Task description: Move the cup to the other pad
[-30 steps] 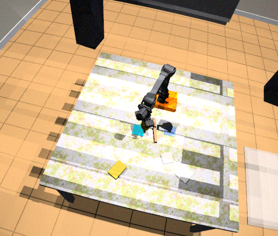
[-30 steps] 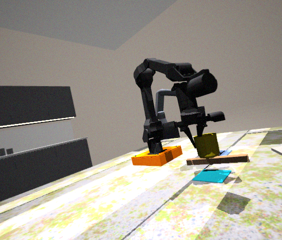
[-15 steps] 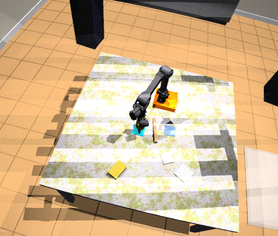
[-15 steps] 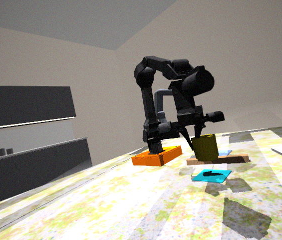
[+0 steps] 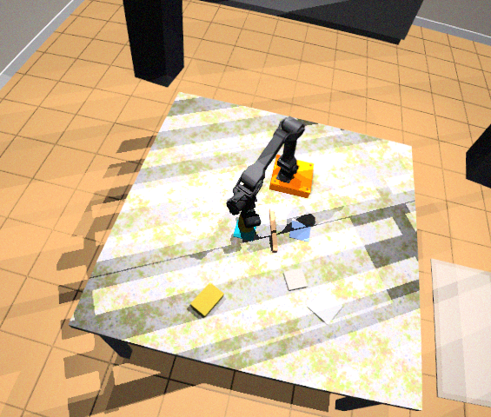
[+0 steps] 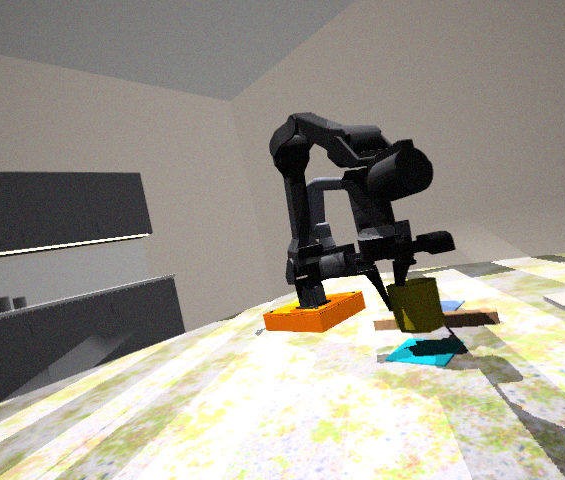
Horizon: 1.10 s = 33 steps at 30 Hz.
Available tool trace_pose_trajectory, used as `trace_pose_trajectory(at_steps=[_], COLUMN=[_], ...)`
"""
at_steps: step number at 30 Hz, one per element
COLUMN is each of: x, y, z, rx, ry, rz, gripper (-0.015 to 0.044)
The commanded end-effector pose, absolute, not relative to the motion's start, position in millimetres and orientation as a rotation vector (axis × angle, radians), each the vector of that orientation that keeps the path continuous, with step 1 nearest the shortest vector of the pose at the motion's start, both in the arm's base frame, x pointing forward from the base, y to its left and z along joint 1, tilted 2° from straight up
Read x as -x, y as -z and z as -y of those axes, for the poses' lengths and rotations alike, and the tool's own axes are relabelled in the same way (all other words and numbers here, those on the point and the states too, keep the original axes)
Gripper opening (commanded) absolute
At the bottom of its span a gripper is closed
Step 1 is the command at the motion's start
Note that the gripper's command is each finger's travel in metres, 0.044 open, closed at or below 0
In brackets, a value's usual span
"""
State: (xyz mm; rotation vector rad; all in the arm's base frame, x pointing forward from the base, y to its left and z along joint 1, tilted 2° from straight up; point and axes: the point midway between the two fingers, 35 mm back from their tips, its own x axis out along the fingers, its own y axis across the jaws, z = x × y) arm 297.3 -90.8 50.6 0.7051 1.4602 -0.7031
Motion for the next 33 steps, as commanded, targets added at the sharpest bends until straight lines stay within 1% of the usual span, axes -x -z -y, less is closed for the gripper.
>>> trace_pose_trajectory(at_steps=[1,14,29,33], x=[-294.2,-293.3,-295.9,-295.9], y=[-41.5,-21.2,-24.2,-24.2], z=[90.6,91.1,91.4,91.4], rx=[-0.698,-0.698,-0.705,-0.705], ry=[0.703,0.703,0.704,0.704], rz=[-1.473,-1.473,-1.465,-1.465], gripper=[0.0000,0.0000,0.0000,0.0105])
